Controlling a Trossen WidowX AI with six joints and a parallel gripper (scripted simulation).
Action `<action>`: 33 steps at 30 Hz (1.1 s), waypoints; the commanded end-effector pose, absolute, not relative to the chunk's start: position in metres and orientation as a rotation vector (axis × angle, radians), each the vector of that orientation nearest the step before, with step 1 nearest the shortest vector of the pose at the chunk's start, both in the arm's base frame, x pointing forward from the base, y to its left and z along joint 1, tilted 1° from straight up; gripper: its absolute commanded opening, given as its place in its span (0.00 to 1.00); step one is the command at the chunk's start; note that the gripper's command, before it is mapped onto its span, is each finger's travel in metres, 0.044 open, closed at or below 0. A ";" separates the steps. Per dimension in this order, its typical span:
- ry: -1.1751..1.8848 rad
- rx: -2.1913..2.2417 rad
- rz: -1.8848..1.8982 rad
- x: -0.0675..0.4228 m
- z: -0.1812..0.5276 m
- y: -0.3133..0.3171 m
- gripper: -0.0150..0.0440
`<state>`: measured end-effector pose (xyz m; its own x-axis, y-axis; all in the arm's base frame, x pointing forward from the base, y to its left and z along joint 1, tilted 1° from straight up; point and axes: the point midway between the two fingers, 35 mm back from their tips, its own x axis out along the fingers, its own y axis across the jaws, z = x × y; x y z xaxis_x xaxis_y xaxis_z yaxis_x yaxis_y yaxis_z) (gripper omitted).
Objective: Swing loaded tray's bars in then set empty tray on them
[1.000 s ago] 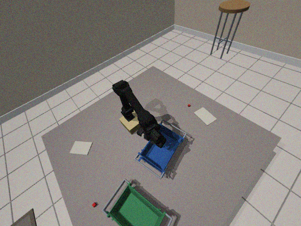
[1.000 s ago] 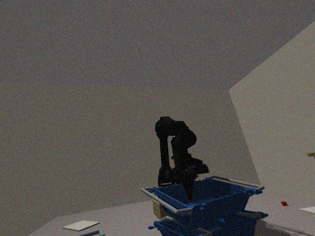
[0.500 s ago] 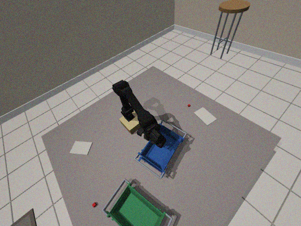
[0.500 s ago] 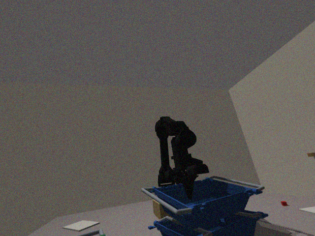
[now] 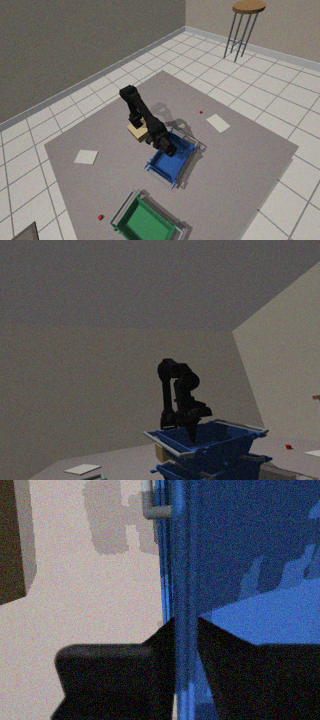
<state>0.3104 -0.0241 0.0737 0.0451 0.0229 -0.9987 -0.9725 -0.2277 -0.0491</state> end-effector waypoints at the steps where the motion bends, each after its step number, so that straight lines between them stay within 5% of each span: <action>1: 1.055 -1.380 1.362 0.307 0.066 -0.025 0.25; 33: 1.064 -1.377 1.372 0.304 0.059 -0.025 0.25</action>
<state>0.3080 -0.0245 0.0657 0.0418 0.0221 -0.9989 -0.9726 -0.2281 -0.0458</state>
